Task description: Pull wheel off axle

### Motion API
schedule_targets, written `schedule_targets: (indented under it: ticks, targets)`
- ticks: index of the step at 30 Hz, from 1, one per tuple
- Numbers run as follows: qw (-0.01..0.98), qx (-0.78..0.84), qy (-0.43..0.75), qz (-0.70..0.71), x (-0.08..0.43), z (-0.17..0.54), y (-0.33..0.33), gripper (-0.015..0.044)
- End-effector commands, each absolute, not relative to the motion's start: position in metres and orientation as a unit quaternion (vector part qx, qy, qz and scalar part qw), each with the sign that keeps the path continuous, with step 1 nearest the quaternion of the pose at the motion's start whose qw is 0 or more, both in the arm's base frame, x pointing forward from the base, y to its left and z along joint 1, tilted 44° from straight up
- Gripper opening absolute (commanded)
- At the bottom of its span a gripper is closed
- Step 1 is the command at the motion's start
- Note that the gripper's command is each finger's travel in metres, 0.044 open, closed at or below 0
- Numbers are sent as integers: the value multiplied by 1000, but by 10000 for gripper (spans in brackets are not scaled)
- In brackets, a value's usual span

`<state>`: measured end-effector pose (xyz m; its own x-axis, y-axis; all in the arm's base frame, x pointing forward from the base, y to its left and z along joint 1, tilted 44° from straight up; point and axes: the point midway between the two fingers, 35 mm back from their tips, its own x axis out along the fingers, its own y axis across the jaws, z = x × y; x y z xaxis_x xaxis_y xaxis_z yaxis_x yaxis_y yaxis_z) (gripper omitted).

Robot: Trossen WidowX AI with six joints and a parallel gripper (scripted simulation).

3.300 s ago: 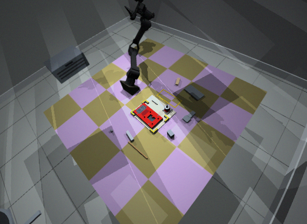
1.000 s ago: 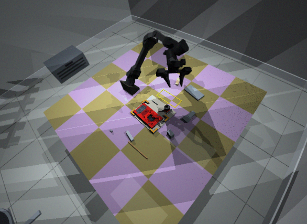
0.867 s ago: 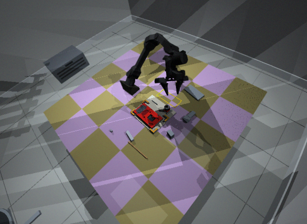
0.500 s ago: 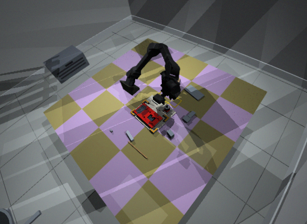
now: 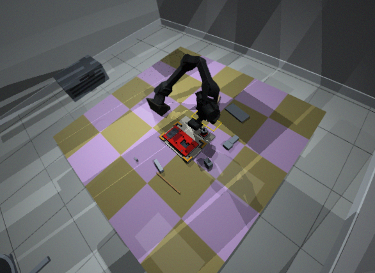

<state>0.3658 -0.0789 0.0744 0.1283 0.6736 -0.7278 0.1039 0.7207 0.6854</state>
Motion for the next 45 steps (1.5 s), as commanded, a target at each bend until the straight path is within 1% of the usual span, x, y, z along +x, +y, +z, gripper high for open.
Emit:
schedule_targets:
  ticks: [1, 7, 12, 15, 24, 30, 45]
  targets:
    - [680, 314, 629, 209, 367, 59, -63, 300]
    - [680, 314, 628, 211, 369, 30, -35, 300]
    - [680, 315, 628, 211, 369, 26, -32, 300]
    - [679, 309, 630, 214, 369, 30, -33, 221]
    - [679, 309, 630, 214, 369, 30, -33, 161]
    - [679, 309, 630, 214, 369, 31, -34, 4]
    - [680, 310, 630, 213, 369, 34, -37, 0]
